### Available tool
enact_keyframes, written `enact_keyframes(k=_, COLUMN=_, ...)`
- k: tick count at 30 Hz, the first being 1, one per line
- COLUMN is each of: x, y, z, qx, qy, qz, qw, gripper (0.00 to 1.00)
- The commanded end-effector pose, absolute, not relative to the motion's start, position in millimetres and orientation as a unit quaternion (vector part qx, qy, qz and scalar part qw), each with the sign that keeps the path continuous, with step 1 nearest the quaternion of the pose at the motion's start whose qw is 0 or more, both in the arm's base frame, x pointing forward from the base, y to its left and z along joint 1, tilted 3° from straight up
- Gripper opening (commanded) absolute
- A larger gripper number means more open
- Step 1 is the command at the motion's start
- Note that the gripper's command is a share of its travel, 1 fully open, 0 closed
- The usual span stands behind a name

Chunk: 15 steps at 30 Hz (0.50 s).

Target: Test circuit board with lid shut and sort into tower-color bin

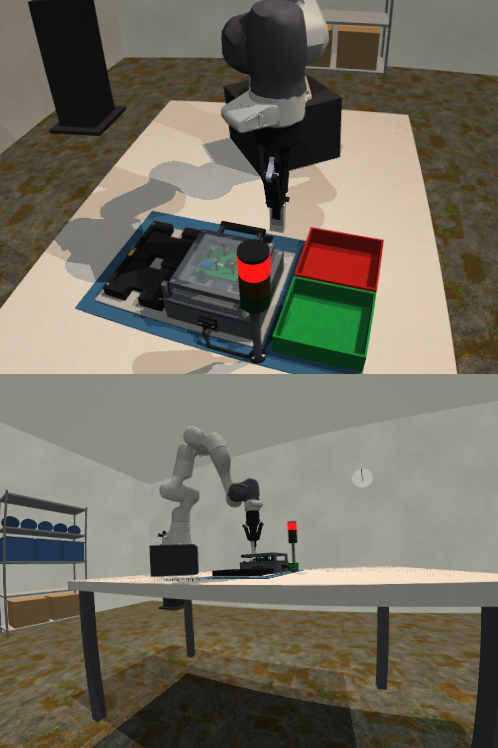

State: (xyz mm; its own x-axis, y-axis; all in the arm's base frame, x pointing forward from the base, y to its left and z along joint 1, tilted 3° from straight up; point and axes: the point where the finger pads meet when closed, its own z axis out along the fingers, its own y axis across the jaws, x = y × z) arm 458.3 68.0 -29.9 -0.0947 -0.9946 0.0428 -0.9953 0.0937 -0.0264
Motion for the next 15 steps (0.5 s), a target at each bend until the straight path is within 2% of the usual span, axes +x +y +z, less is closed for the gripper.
enact_keyframes(k=1, x=461.3, y=68.3, z=-36.2, qx=0.666, qy=-0.746, qz=0.026, qw=0.004, gripper=0.00)
enact_keyframes(k=15, x=462.1, y=68.0, z=-43.0, qx=0.666, qy=-0.746, qz=0.026, qw=0.004, gripper=0.00)
